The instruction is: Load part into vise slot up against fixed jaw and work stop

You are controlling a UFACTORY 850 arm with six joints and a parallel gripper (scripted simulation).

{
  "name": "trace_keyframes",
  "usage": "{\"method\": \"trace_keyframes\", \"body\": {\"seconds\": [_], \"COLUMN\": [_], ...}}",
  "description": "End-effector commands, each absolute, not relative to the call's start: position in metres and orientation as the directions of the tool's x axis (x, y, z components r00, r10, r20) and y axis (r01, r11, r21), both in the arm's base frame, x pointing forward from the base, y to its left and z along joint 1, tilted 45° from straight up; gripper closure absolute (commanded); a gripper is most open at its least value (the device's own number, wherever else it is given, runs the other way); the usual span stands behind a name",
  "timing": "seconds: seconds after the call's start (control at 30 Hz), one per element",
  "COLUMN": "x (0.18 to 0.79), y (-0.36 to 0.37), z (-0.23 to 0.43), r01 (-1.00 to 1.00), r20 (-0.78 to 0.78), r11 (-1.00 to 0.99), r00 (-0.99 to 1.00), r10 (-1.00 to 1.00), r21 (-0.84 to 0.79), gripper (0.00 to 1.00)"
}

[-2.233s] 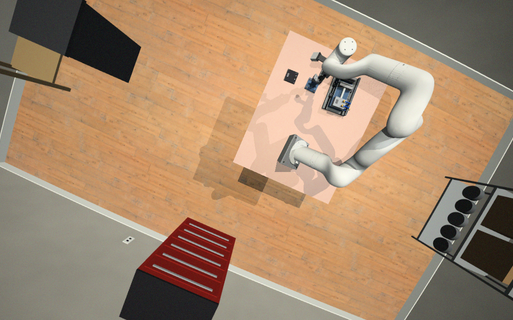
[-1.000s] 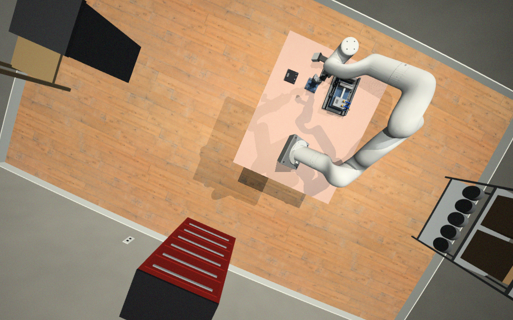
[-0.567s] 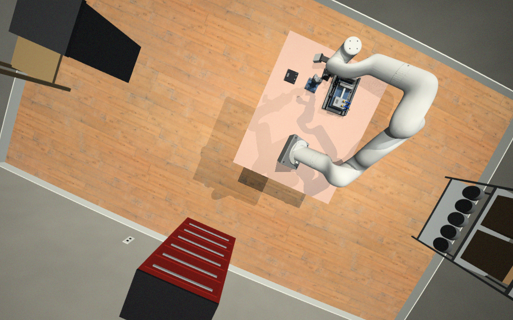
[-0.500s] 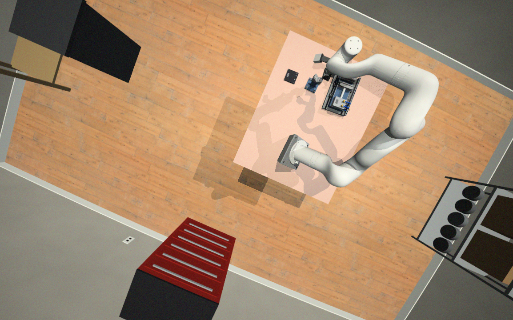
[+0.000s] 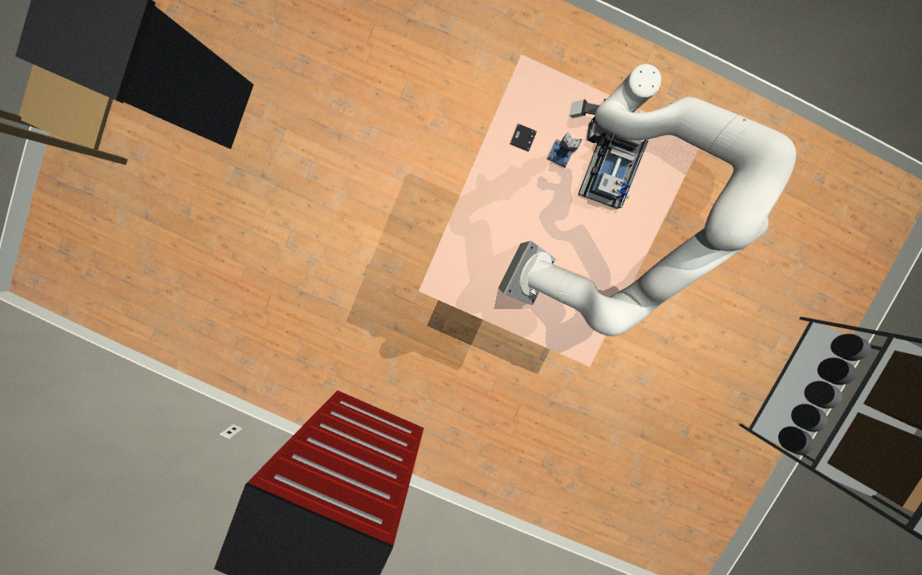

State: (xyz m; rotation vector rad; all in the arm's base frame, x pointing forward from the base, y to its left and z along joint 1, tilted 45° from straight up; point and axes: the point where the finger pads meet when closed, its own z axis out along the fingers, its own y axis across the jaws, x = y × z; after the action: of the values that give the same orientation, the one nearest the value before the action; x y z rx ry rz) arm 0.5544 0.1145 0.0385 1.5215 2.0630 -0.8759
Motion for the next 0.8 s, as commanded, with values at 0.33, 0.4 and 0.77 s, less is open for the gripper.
{"method": "trace_keyframes", "body": {"seconds": [0.33, 0.4, 0.77], "x": [0.569, 0.572, 0.586], "y": [0.098, 0.094, 0.074], "z": [0.058, 0.061, 0.081], "r01": [0.873, 0.855, 0.728], "r20": [-0.605, -0.591, -0.498], "r11": [0.330, 0.353, 0.475], "r00": [-0.487, -0.518, -0.685], "r10": [0.631, 0.618, 0.531], "r21": [-0.359, -0.380, -0.494], "gripper": [1.00, 1.00, 1.00]}}
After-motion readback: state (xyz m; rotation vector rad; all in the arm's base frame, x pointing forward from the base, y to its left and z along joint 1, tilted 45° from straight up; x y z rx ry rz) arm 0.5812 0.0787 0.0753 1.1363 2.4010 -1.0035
